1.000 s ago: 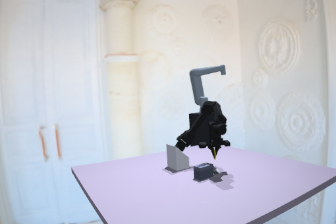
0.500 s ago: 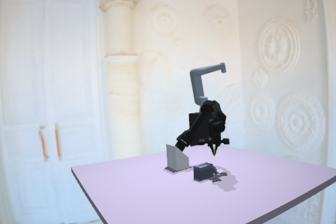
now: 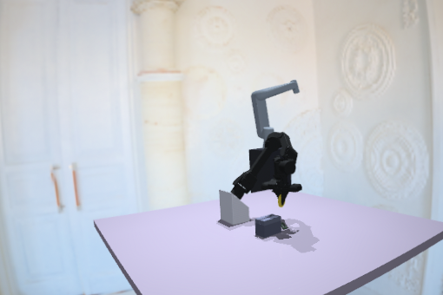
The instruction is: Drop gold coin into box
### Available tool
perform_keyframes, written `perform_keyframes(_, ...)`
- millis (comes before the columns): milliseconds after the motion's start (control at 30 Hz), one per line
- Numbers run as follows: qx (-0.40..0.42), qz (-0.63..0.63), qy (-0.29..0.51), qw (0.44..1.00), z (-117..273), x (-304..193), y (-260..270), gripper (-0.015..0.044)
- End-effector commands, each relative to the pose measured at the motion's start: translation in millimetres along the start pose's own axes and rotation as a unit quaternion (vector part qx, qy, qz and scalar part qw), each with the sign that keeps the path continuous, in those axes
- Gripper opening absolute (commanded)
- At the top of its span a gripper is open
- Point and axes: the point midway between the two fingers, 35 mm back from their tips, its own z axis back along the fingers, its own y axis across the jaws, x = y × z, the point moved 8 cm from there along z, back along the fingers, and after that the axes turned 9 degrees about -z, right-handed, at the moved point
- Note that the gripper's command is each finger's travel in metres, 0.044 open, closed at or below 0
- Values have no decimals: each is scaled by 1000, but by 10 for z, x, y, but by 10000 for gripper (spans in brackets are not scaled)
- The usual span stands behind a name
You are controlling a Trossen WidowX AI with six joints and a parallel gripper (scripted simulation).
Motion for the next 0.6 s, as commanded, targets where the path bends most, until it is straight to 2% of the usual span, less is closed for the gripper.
perform_keyframes(0, -2, -74, -1, 997, 0, 16, -6, 0)
perform_keyframes(133, -2, -131, -1, 991, 1, 25, -8, 0)
perform_keyframes(567, -2, -134, -2, 991, 7, 155, 31, 0)
